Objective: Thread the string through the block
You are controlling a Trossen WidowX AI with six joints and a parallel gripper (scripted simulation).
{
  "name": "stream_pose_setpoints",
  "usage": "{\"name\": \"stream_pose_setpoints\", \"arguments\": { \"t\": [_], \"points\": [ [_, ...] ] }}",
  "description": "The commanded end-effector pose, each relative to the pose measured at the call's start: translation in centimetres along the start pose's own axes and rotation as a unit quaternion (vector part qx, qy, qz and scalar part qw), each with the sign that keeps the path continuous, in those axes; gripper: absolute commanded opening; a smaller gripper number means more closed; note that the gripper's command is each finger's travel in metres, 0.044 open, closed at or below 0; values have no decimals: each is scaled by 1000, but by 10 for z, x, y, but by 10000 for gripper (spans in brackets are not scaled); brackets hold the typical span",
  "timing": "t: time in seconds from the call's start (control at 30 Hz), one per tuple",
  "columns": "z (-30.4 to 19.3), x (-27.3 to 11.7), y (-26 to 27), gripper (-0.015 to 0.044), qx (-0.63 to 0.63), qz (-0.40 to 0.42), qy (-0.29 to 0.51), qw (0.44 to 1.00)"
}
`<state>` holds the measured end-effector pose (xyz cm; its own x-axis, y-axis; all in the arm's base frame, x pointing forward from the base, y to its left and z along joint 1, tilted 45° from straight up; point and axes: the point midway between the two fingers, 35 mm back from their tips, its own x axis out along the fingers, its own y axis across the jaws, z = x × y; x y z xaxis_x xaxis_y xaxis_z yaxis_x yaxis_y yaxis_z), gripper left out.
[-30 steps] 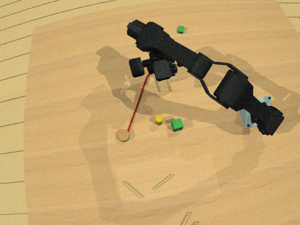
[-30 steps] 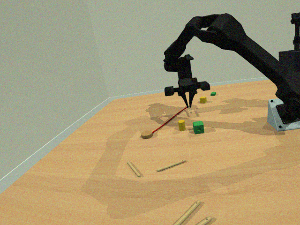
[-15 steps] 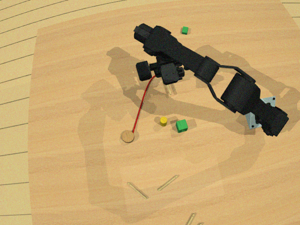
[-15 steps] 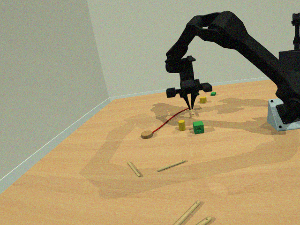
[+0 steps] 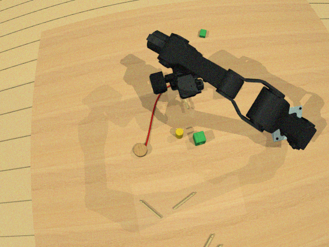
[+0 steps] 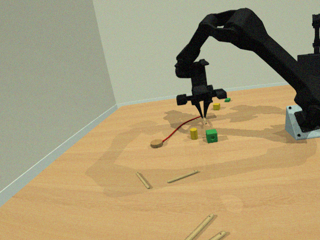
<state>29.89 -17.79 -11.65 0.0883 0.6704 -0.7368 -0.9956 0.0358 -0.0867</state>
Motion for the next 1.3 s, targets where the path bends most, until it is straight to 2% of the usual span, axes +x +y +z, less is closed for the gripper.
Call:
{"name": "stream_pose_setpoints", "arguments": {
  "t": [0.0, 1.27],
  "points": [
    [7, -1, -1, 0, 2, -1, -1, 1000],
    [57, 0, -1, 0, 3, -1, -2, 1000]
  ]
}}
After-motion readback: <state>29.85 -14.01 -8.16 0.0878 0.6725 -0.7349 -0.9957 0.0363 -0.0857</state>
